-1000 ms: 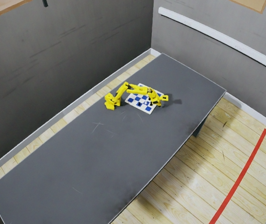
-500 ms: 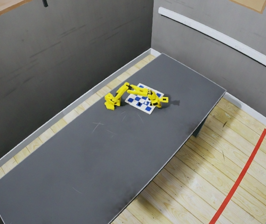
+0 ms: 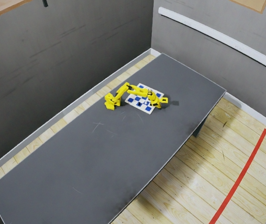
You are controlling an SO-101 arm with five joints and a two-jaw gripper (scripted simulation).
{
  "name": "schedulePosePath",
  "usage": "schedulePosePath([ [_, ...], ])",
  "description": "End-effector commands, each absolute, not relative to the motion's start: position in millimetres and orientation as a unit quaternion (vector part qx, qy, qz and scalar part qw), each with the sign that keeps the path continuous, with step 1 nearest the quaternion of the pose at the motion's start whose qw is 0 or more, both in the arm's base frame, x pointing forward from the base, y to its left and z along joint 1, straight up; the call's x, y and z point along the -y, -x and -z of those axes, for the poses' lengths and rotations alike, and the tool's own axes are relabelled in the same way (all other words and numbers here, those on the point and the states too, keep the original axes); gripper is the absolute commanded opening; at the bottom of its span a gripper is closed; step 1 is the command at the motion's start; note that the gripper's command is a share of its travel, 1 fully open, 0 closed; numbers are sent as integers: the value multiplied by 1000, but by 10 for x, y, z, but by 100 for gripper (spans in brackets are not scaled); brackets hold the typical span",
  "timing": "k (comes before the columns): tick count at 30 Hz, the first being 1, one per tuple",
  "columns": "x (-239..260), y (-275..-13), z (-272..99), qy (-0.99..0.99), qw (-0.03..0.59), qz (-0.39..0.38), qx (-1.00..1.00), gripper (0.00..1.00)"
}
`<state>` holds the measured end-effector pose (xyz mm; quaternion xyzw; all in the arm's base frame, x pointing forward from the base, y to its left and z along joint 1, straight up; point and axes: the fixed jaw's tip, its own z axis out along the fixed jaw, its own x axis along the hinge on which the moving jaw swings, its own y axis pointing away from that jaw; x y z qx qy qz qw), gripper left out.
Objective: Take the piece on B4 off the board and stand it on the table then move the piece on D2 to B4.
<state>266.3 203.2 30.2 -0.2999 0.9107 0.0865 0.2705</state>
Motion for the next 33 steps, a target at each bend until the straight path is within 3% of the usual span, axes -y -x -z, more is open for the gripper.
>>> schedulePosePath([
  [1,-1975,-2638,-199,297,263,-83,-914,0],
  [33,-2006,-2680,-348,297,263,-83,-914,0],
])
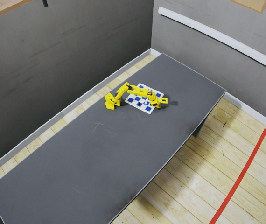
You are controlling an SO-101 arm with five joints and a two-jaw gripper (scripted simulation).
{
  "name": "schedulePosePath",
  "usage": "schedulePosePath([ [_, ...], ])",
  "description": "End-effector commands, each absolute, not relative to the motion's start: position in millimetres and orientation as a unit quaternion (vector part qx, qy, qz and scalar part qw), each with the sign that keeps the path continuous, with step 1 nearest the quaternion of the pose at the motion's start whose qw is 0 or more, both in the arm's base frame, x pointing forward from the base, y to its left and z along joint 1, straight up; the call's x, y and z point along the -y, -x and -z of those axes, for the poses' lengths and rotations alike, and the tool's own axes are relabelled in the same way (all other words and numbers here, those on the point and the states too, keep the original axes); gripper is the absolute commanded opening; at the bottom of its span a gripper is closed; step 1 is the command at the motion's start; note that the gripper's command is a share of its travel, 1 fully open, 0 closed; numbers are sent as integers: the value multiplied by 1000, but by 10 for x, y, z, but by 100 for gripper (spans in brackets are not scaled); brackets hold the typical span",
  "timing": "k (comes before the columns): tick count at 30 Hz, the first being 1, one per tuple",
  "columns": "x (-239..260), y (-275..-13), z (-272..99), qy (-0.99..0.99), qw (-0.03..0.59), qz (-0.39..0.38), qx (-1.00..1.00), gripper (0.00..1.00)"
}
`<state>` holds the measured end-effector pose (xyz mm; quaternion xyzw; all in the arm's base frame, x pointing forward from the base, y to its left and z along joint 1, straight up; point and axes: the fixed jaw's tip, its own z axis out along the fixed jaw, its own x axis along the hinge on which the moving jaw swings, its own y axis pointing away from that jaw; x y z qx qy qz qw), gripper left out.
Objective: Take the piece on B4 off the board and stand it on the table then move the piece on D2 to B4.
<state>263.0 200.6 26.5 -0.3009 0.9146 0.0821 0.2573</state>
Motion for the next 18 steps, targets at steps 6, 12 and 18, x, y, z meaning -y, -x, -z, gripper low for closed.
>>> schedulePosePath([
  [6,-2008,-2682,-353,297,263,-83,-914,0],
  [12,-2008,-2682,-352,297,263,-83,-914,0],
  [18,-2008,-2683,-330,297,263,-83,-914,0],
])
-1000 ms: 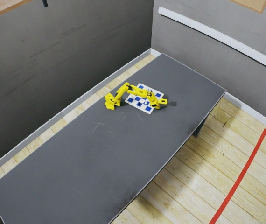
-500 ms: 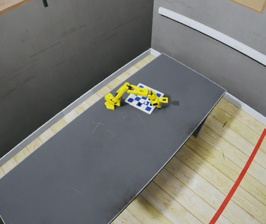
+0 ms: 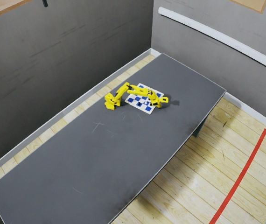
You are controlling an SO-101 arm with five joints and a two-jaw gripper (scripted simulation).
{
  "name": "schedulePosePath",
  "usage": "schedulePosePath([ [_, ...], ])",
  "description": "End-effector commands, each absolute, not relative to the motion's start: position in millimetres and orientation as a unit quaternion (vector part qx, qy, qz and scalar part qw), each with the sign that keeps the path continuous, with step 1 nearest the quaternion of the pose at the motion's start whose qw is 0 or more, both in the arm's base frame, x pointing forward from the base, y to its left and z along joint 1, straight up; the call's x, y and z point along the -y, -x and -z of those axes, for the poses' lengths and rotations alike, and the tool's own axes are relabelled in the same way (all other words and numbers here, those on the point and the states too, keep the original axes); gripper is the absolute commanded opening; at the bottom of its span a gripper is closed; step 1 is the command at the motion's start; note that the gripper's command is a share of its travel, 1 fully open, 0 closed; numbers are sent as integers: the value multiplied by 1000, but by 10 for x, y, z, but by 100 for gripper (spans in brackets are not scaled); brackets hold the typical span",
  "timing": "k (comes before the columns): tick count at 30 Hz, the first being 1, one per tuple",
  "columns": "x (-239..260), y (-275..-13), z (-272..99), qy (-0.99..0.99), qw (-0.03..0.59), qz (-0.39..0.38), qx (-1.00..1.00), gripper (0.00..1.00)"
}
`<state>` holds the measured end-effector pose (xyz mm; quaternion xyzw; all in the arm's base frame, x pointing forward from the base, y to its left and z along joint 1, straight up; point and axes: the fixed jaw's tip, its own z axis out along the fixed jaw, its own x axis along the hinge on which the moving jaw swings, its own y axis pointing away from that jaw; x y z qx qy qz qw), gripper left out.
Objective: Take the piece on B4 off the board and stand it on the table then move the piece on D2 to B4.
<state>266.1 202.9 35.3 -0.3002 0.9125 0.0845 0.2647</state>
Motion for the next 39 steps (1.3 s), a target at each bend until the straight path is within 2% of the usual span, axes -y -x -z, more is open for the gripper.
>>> schedulePosePath([
  [1,-2009,-2683,-323,297,263,-83,-914,0],
  [39,-1972,-2633,-112,297,263,-83,-914,0],
])
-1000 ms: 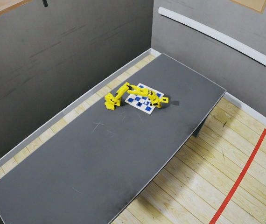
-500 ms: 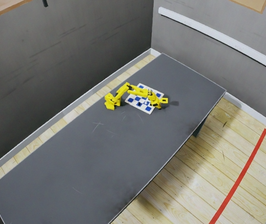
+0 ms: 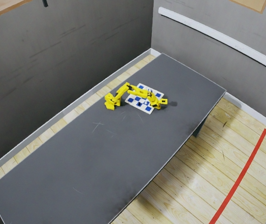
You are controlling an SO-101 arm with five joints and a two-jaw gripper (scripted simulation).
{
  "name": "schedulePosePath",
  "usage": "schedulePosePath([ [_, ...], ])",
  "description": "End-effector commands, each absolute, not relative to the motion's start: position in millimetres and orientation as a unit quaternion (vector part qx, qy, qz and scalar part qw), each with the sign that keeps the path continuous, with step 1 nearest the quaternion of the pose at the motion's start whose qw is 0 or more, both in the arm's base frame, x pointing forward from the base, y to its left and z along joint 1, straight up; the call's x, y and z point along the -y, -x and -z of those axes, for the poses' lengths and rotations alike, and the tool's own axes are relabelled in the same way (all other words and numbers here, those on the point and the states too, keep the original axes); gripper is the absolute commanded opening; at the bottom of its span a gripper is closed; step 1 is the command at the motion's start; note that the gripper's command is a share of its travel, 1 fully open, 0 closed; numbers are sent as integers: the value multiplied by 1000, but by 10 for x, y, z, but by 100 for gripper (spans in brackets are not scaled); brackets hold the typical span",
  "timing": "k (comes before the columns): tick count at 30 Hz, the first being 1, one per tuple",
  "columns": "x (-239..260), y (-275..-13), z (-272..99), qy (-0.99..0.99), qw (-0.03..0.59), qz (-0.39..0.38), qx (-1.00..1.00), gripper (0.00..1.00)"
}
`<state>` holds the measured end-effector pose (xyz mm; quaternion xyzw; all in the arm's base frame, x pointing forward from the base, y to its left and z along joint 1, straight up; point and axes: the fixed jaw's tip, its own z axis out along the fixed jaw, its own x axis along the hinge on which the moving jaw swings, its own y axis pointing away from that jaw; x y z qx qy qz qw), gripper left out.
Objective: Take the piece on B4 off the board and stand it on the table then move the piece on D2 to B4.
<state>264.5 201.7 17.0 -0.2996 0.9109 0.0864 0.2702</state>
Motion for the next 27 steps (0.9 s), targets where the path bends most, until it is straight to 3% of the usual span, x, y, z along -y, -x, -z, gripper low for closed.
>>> schedulePosePath([
  [1,-1970,-2629,-111,297,263,-83,-914,0],
  [27,-1957,-2610,-117,297,263,-83,-914,0],
])
